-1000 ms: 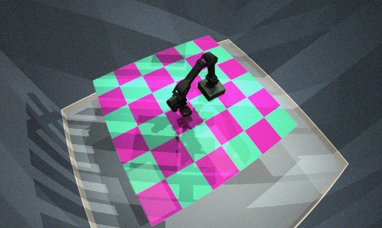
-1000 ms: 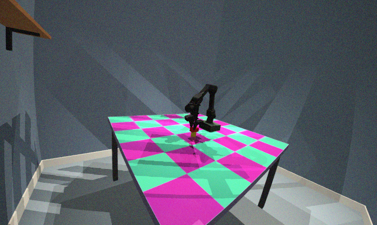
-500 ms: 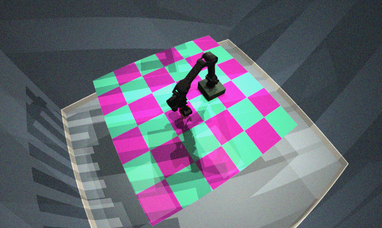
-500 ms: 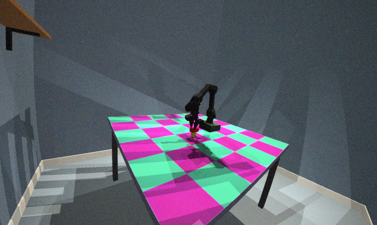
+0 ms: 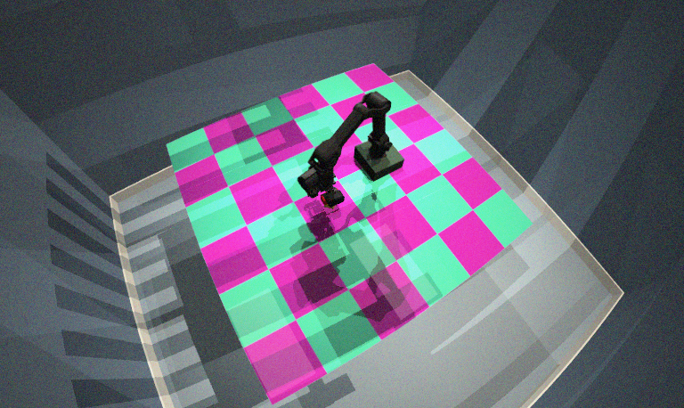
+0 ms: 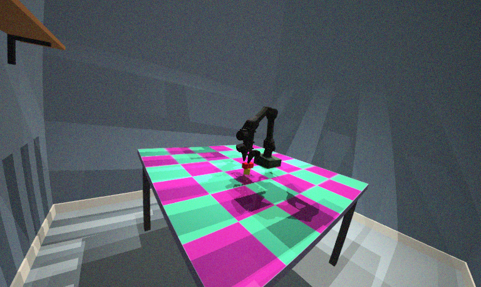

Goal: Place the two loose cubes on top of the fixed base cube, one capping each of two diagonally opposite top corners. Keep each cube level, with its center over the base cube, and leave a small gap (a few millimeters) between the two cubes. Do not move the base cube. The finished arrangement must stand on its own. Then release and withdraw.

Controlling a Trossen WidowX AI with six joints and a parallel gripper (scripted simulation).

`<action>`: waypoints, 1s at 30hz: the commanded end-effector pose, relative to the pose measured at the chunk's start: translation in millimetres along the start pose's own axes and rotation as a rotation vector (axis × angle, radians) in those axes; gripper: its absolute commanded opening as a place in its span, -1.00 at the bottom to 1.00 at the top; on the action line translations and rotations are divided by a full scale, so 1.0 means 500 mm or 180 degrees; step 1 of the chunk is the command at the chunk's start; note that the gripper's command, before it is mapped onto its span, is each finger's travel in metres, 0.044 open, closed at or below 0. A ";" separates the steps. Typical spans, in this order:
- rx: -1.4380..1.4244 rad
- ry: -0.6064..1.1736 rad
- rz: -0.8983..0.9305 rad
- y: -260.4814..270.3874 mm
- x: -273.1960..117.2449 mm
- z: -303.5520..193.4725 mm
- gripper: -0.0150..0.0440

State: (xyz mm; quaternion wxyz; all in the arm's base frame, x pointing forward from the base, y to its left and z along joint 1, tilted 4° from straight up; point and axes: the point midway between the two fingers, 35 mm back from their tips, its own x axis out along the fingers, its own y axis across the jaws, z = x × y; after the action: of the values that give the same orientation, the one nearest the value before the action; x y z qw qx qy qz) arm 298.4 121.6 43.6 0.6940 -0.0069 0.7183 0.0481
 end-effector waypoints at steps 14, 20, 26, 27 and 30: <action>-0.0014 -0.0041 0.0012 0.002 -0.038 0.005 0.20; -0.0014 -0.0042 0.0012 0.002 -0.049 0.005 0.20; -0.0014 -0.0042 0.0012 0.001 -0.060 0.005 0.20; -0.0014 -0.0042 0.0012 0.001 -0.061 0.004 0.20; -0.0014 -0.0042 0.0012 0.001 -0.067 0.004 0.20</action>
State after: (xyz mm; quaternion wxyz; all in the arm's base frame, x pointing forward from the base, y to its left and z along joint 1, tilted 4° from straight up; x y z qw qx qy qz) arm 299.5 120.2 69.8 0.6944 -0.0067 0.7179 0.0483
